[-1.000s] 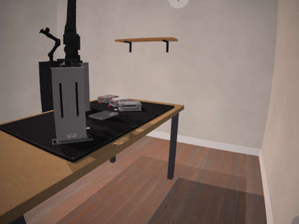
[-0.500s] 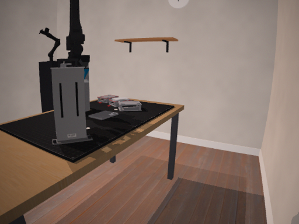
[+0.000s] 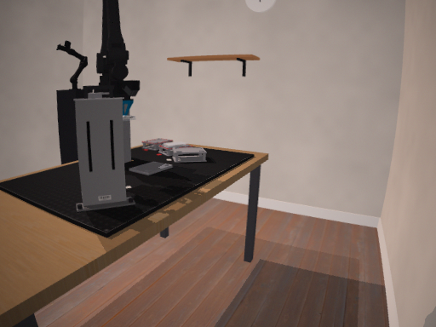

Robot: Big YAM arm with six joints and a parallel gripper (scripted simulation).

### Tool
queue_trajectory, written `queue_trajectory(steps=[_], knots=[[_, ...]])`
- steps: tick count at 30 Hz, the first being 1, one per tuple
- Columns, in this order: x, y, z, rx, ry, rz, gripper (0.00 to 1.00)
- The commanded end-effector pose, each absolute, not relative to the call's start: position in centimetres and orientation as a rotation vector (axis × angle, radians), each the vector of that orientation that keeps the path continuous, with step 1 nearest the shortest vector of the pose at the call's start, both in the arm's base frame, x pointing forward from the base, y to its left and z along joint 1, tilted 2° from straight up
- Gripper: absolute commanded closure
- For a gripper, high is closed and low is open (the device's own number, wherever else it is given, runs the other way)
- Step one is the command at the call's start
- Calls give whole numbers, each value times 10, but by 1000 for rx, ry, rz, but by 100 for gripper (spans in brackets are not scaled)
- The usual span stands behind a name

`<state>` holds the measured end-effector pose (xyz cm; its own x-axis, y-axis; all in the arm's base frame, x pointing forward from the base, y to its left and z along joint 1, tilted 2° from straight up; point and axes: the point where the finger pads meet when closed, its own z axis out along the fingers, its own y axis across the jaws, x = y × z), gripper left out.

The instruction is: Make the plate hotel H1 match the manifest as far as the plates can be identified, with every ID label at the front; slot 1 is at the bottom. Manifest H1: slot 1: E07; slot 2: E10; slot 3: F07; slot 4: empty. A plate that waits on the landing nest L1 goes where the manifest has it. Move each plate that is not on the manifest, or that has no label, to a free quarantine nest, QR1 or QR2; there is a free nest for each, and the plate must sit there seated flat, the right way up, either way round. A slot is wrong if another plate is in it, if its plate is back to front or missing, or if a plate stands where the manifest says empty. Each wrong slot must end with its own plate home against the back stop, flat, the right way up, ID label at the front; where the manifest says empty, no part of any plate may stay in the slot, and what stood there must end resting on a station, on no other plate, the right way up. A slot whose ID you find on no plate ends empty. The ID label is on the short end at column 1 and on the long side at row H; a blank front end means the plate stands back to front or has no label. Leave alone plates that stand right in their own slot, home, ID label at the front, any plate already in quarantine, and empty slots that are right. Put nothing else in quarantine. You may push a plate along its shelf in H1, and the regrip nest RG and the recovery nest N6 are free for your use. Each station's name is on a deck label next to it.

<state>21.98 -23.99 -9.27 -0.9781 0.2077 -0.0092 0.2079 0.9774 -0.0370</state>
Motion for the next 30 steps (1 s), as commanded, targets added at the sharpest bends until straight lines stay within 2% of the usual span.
queue_trajectory(steps=[1, 30], knots=[[235, -233, -85, 175, 3106, -100, 14], [260, -189, -87, -473, 3086, -96, 14]])
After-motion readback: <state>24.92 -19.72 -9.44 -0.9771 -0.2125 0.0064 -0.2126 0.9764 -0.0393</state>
